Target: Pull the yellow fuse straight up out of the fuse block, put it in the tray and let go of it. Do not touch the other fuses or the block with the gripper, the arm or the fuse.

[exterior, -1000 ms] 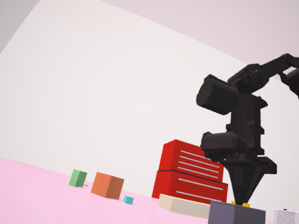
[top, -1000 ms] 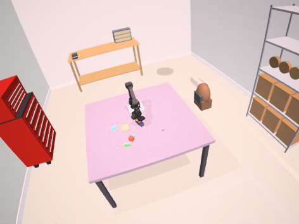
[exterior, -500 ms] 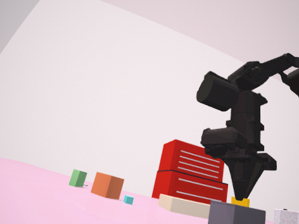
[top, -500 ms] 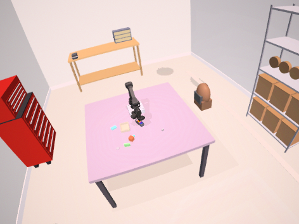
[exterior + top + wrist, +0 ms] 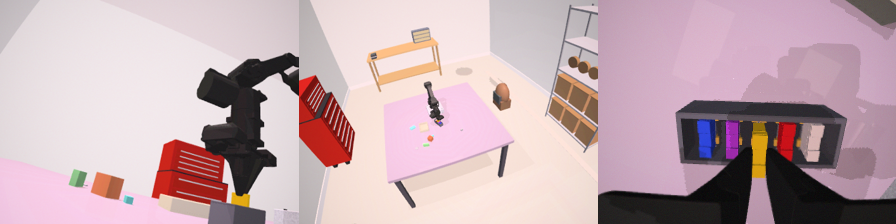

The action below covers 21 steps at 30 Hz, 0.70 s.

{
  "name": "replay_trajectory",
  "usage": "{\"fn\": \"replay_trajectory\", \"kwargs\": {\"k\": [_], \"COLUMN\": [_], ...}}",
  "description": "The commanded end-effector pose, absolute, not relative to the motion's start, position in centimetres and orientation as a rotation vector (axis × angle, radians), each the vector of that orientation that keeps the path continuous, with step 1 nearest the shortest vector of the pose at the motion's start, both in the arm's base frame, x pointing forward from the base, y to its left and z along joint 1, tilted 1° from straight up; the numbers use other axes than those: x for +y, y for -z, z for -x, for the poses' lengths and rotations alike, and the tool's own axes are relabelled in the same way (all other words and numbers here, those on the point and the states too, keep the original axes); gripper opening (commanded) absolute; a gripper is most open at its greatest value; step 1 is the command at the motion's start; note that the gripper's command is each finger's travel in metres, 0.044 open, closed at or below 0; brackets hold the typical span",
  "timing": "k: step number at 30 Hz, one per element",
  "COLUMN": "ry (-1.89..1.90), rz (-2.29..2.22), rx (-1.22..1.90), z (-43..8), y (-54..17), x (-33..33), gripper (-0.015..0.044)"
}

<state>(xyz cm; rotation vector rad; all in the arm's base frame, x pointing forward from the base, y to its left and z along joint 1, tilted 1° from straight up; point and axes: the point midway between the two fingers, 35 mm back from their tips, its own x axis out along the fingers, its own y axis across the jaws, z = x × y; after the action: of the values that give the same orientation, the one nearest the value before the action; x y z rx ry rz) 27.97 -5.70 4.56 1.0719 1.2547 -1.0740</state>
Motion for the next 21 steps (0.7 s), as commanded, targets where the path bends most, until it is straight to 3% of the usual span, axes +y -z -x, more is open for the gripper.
{"fn": "replay_trajectory", "kwargs": {"k": [1,21], "ry": [1.079,1.081], "rz": [-1.073,-1.074], "rx": [1.254,1.253], "z": [-27.92,-27.86], "y": [-4.76,-5.76], "x": [-5.69,-5.67], "gripper": [0.0000,0.0000]}}
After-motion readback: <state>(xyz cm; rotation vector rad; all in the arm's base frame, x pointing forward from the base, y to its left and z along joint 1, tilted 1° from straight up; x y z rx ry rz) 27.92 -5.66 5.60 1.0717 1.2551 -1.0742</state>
